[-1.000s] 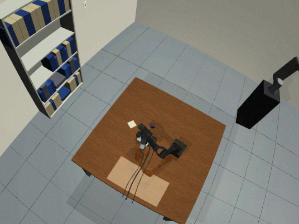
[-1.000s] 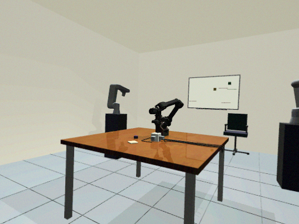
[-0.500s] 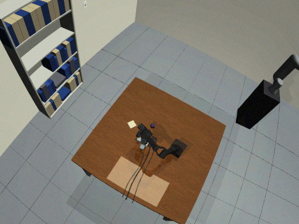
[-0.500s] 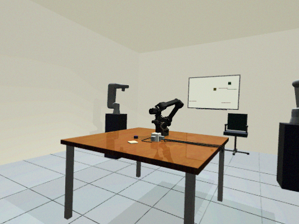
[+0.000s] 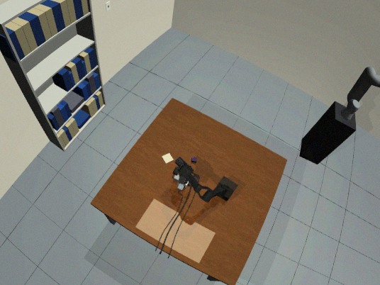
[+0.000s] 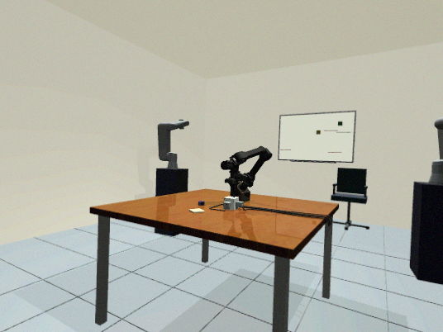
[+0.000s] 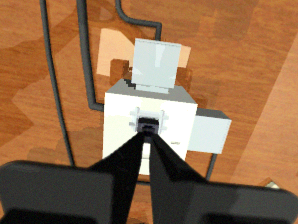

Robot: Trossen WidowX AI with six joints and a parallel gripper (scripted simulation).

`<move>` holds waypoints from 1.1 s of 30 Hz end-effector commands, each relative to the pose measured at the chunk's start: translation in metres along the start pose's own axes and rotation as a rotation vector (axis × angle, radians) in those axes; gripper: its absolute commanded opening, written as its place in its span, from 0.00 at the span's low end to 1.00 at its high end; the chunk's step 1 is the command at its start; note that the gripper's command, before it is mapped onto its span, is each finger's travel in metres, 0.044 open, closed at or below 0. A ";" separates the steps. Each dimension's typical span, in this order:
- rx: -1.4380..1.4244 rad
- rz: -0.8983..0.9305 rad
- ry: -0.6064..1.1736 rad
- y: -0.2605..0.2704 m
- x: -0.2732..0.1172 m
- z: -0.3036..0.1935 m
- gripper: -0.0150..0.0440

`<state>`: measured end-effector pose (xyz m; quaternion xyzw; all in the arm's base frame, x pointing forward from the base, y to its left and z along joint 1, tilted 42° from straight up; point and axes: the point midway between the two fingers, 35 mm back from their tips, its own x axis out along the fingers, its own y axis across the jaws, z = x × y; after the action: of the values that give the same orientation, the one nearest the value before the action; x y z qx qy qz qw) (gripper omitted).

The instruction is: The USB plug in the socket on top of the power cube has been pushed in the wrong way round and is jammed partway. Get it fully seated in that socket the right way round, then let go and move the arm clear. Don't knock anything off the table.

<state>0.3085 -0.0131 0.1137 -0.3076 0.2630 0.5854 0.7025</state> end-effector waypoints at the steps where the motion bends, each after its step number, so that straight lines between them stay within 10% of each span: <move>1: 0.002 -0.002 -0.002 0.000 0.001 0.000 0.25; 33: 0.002 -0.002 -0.003 0.000 0.004 0.000 0.25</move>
<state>0.3092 -0.0108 0.1110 -0.3074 0.2630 0.5850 0.7029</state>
